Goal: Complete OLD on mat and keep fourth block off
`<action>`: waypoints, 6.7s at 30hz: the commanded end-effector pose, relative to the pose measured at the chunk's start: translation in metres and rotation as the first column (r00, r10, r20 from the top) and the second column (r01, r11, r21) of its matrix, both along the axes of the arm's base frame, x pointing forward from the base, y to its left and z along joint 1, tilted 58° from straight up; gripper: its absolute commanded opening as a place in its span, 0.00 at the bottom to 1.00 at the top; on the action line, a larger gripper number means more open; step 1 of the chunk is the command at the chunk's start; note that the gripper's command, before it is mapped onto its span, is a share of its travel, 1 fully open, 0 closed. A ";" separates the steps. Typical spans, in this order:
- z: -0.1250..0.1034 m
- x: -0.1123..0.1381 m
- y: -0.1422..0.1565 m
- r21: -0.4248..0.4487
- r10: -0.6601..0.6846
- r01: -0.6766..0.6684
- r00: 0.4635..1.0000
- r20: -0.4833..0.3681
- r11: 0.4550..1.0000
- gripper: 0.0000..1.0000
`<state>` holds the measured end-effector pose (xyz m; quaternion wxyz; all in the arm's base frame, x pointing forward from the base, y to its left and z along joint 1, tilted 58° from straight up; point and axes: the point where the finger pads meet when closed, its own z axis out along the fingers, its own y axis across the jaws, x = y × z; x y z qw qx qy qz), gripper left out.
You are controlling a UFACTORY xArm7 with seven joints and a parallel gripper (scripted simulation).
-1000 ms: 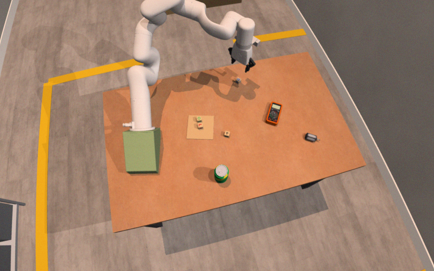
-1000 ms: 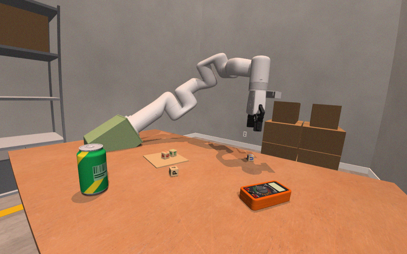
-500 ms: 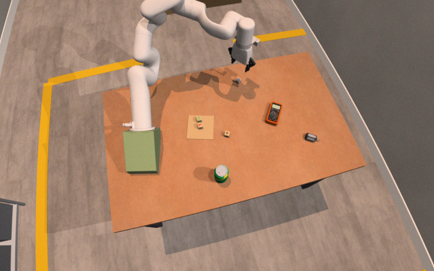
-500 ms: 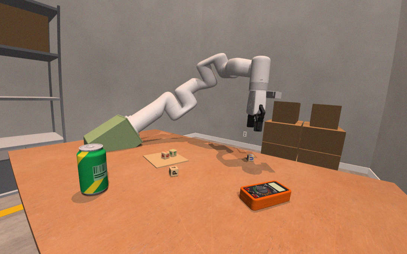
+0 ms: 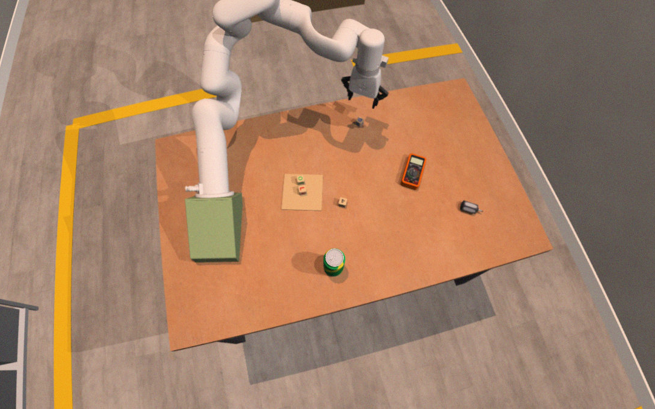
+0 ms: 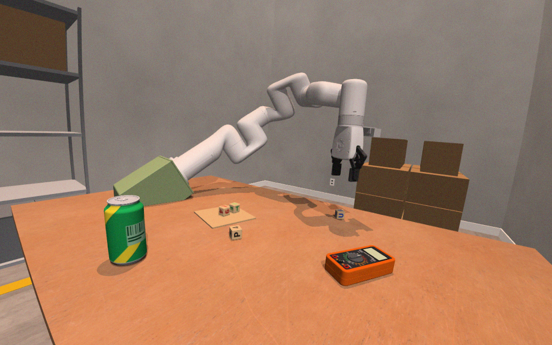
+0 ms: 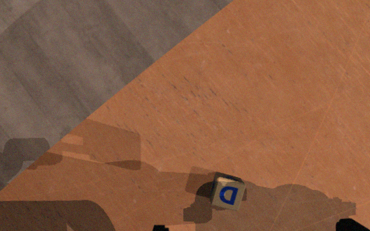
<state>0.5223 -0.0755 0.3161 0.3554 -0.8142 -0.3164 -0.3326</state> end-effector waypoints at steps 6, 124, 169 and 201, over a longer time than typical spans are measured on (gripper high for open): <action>-0.002 0.002 0.002 -0.072 0.105 -0.094 0.981 0.162 0.993 1.00; -0.030 0.019 0.044 -0.604 0.682 -0.317 0.355 0.640 0.731 0.64; -0.048 0.030 0.070 -0.604 0.682 -0.317 0.355 0.640 0.731 0.64; -0.048 0.030 0.070 -0.604 0.682 -0.317 0.355 0.640 0.731 0.64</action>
